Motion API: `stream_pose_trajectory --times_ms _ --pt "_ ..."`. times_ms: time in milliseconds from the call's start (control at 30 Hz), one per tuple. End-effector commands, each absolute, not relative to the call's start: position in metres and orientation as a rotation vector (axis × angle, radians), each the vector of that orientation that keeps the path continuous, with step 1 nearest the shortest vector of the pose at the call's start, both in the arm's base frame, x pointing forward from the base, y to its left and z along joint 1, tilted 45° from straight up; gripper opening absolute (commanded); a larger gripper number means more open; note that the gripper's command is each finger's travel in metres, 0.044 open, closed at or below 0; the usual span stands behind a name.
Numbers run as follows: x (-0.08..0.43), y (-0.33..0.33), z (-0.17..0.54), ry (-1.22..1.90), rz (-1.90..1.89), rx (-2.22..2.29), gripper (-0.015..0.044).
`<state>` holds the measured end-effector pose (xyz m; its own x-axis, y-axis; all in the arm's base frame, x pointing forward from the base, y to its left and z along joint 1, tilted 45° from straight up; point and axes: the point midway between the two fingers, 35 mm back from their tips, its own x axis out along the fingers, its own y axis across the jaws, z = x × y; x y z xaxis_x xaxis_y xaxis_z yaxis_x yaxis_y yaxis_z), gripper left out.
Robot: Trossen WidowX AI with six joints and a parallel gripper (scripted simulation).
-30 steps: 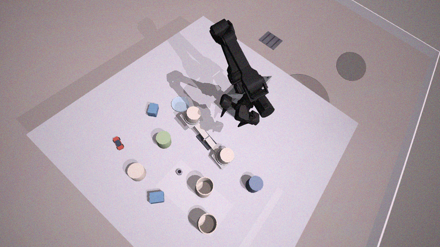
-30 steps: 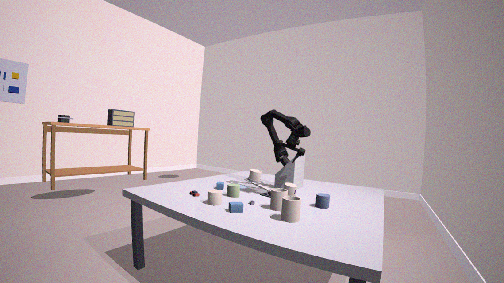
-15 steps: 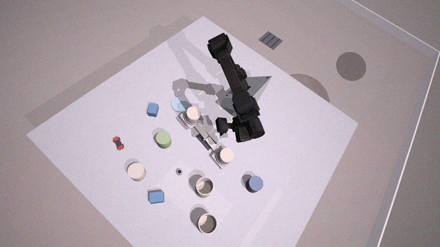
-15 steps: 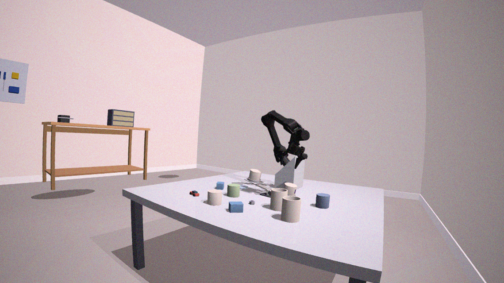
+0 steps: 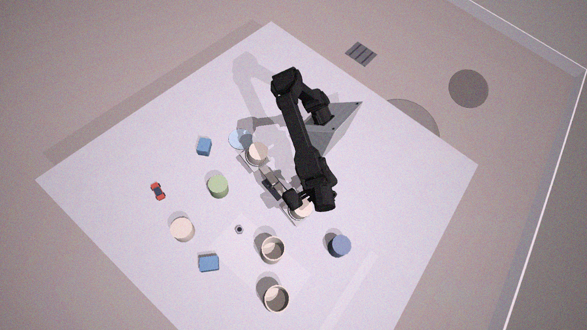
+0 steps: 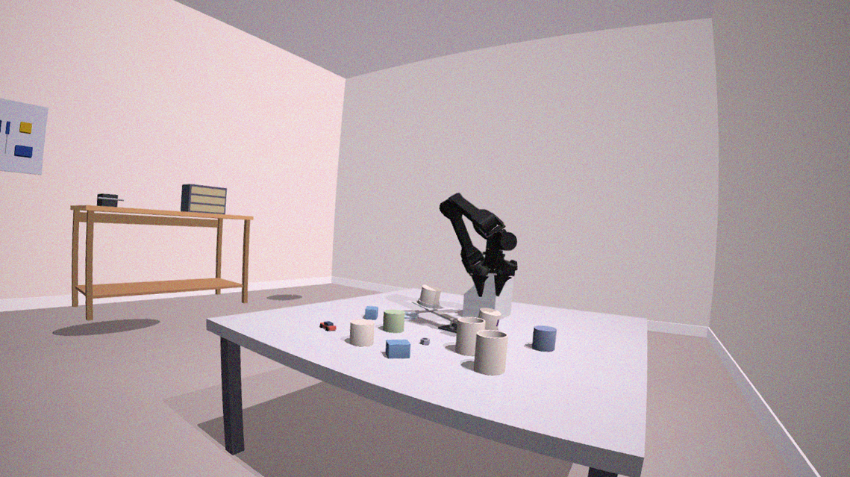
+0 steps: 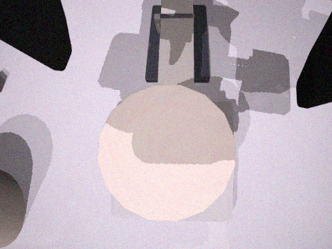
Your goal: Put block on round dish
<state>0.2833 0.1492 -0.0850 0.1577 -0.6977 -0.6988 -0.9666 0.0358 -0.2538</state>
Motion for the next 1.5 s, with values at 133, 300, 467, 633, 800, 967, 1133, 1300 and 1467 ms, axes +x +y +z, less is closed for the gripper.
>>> stream_pose_trajectory --times_ms 133,300,467,633,800,967,1133,1300,1467 --pt "0.296 0.145 -0.101 1.643 0.633 -1.770 0.0440" --pt "0.298 0.135 -0.110 1.644 0.633 -1.770 0.0440" --pt "0.298 0.133 -0.112 1.644 0.633 -1.770 0.0440" --pt "0.299 0.128 -0.118 1.643 0.633 -1.770 0.0440" --pt "0.301 0.123 -0.124 1.643 0.633 -1.770 0.0440" --pt "0.302 0.117 -0.130 1.643 0.633 -1.771 0.0440" --pt "0.302 0.111 -0.136 1.643 0.633 -1.771 0.0440" --pt "0.303 0.106 -0.142 1.643 0.632 -1.771 0.0440" --pt "0.304 0.100 -0.147 1.644 0.631 -1.772 0.0440"
